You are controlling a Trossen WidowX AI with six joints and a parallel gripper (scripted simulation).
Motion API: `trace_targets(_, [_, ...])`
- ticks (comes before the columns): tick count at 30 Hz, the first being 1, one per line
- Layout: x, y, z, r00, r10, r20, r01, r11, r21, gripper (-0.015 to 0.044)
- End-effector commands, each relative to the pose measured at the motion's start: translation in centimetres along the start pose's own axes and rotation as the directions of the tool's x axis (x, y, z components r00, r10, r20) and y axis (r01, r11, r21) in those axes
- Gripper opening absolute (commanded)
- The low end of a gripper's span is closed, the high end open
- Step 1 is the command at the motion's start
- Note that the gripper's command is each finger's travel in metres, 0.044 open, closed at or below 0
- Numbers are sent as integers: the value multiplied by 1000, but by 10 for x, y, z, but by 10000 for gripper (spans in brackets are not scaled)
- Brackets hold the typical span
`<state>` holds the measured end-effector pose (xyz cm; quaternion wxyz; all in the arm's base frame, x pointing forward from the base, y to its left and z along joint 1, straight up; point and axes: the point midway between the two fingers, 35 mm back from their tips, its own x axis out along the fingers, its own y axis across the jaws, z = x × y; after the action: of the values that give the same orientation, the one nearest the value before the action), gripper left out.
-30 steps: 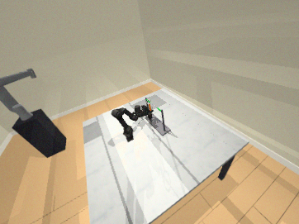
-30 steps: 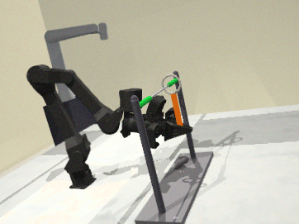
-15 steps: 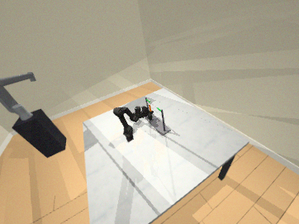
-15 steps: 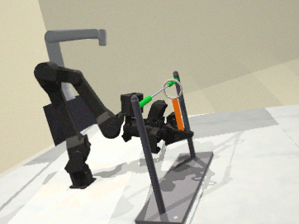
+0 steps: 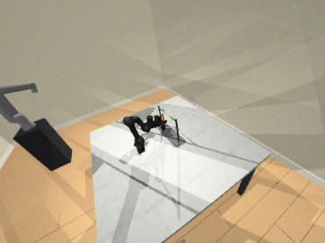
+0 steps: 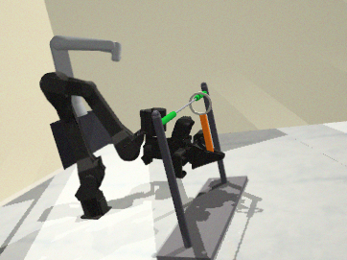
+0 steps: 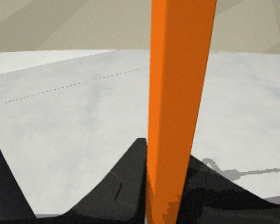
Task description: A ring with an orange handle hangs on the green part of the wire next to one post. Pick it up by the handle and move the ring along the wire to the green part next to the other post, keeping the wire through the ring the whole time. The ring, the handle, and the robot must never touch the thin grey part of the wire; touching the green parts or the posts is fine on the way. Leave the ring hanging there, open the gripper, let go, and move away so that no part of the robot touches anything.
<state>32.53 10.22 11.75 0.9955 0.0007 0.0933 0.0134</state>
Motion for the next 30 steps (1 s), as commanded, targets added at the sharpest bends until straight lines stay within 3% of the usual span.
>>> trace_targets(1, [0,0,0,1000,0,0,0,1000,0,7])
trace_targets(7, [-1,0,0,1000,0,0,0,1000,0,160])
trace_targets(30, [-50,0,0,1000,-3,-2,3,1000,6,160])
